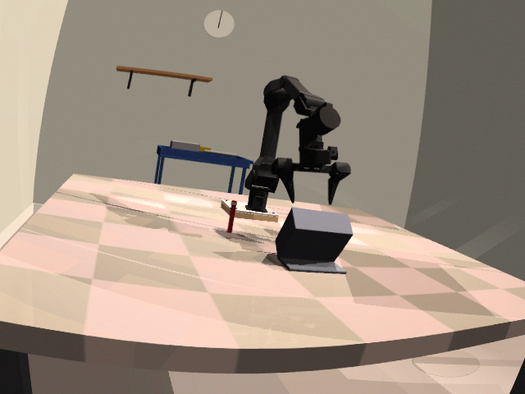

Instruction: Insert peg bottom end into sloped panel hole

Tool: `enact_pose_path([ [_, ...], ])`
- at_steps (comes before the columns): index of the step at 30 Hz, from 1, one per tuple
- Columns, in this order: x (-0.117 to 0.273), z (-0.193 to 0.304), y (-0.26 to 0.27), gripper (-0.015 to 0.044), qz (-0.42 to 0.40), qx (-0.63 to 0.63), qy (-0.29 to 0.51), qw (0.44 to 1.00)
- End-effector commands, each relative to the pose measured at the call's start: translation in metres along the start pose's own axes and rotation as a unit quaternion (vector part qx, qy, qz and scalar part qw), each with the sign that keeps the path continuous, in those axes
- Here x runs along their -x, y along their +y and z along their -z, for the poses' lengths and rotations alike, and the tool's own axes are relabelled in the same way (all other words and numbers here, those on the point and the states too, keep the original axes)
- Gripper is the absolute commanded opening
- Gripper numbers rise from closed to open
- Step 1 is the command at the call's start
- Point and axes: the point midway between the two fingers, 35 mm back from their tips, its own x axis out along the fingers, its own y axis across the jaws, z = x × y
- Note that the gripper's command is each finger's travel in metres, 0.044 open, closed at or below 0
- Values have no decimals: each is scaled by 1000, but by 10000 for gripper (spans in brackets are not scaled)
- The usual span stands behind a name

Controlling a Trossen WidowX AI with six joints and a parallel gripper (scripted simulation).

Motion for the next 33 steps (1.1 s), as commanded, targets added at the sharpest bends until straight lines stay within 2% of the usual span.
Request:
enact_pose_path([
  [1,0,2,-19,440,15,-4,14,1000],
  [33,21,43,-141,440,73,-56,132,987],
])
